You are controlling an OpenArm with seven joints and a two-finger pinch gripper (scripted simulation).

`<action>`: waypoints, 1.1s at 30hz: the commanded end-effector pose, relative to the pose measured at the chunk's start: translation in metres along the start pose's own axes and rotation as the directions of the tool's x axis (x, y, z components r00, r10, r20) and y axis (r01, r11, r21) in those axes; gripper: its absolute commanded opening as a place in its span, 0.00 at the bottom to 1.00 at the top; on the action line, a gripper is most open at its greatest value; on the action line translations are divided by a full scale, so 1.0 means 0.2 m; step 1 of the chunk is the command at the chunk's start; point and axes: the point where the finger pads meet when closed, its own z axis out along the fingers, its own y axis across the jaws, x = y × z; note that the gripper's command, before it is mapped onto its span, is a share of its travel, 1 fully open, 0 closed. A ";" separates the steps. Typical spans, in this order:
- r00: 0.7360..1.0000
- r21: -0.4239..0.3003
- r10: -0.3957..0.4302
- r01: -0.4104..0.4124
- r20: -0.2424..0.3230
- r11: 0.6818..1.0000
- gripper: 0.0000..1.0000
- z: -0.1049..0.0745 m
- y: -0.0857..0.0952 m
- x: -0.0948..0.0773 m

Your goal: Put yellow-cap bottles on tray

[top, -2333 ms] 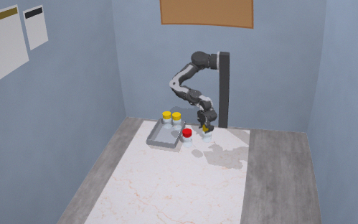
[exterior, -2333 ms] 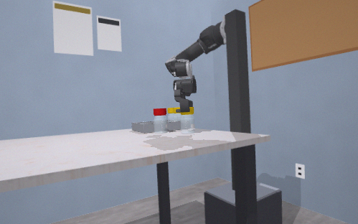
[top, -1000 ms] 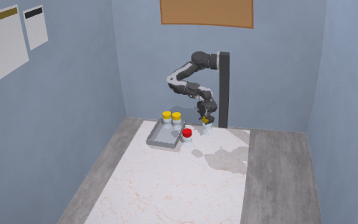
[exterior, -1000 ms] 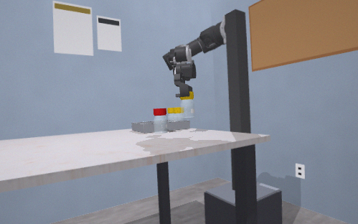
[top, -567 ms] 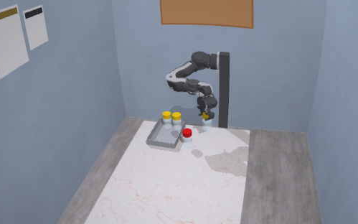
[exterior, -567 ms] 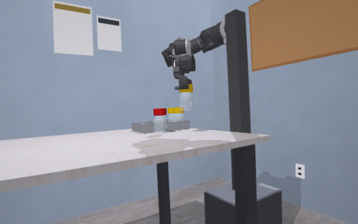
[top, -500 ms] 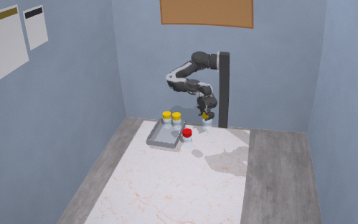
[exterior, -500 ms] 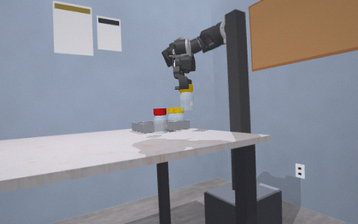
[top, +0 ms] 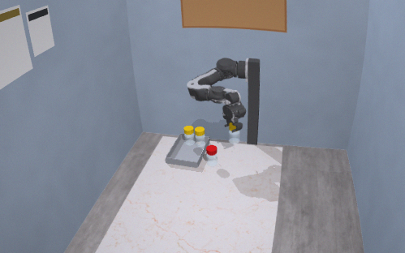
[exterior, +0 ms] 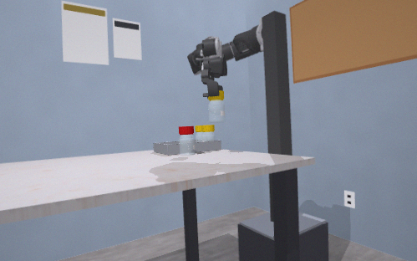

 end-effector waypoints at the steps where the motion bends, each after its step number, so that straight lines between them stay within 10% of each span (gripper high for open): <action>1: 1.000 0.000 0.002 -0.002 -0.001 1.000 0.00 -0.01 0.00 0.00; 19: 1.000 -0.003 0.000 0.000 0.000 1.000 0.00 0.00 -0.16 -0.11; 33: 1.000 0.000 -0.001 0.001 0.000 1.000 0.00 0.00 -0.45 -0.30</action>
